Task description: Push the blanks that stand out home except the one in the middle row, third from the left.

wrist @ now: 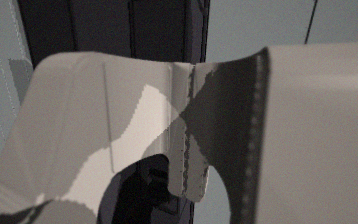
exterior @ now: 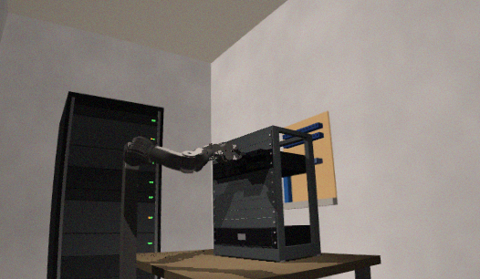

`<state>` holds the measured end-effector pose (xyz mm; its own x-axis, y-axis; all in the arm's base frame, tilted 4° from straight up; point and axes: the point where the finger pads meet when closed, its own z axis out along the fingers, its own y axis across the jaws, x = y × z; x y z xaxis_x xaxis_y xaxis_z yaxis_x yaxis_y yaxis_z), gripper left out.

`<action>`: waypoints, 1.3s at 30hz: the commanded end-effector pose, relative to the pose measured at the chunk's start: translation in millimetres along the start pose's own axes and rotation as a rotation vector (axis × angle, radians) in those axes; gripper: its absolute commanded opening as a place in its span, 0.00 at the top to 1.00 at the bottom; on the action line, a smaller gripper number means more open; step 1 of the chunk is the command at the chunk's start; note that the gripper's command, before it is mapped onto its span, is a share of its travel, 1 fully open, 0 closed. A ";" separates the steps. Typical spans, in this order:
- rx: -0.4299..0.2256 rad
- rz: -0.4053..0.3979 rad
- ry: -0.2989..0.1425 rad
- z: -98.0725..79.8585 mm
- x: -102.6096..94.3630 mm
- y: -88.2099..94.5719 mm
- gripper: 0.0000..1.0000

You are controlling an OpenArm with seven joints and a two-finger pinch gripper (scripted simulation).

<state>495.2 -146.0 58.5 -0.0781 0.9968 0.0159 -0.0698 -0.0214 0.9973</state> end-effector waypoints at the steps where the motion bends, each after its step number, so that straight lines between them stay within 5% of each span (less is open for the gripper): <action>1: -0.003 0.000 0.014 1.1 4.1 1.0 1.00; 39: -0.003 0.000 0.014 9.2 6.7 -1.1 1.00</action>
<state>503.2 -145.2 59.0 -0.0694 0.9974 0.0181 -0.0766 -0.0234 0.9968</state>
